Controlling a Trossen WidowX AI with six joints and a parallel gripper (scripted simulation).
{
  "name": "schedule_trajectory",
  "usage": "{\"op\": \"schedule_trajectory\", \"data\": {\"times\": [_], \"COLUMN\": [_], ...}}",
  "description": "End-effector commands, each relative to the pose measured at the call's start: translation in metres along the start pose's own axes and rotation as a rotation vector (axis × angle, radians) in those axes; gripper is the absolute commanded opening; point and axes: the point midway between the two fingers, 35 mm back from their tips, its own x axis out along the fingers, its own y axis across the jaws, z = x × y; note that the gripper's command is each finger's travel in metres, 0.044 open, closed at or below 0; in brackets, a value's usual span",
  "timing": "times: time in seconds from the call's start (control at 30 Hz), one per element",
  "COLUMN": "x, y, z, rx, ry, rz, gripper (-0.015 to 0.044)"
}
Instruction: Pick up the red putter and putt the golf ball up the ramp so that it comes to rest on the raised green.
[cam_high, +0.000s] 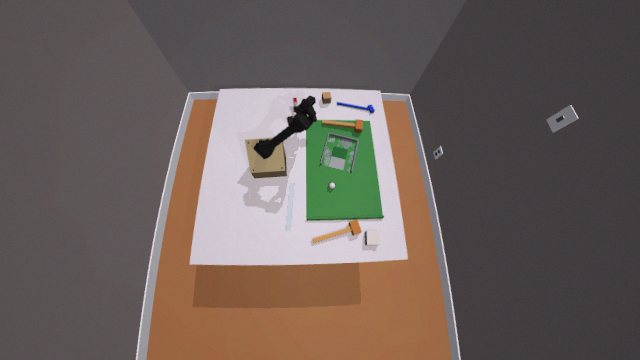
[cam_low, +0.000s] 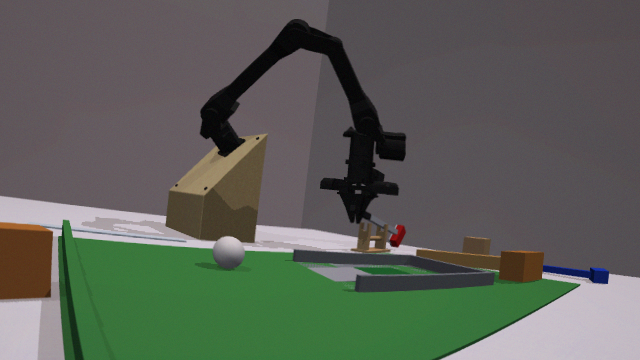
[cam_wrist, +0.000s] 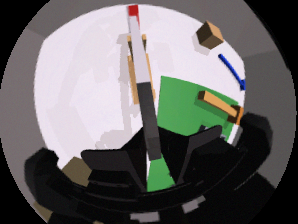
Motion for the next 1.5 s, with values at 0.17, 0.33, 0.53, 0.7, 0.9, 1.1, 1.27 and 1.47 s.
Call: {"op": "schedule_trajectory", "data": {"times": [0.17, 0.33, 0.53, 0.7, 0.9, 1.1, 1.27, 1.47], "x": [-0.075, -0.088, -0.088, -0.097, -0.104, -0.110, -0.113, -0.116], "y": [-0.001, 0.000, -0.013, -0.023, -0.032, -0.037, -0.040, -0.039], "z": [0.008, 0.008, -0.013, -0.038, -0.068, -0.100, -0.127, -0.159], "rx": [0.001, 0.001, 0.087, 0.190, 0.314, 0.439, 0.545, 0.670], "ry": [-0.020, -0.020, -0.037, -0.056, -0.076, -0.092, -0.102, -0.116], "rz": [-0.006, -0.005, -0.017, -0.016, -0.015, -0.014, -0.012, -0.004], "gripper": [0.0000, 0.0000, 0.0000, 0.0000, 0.0000, 0.0000, 0.0000, 0.0000]}}
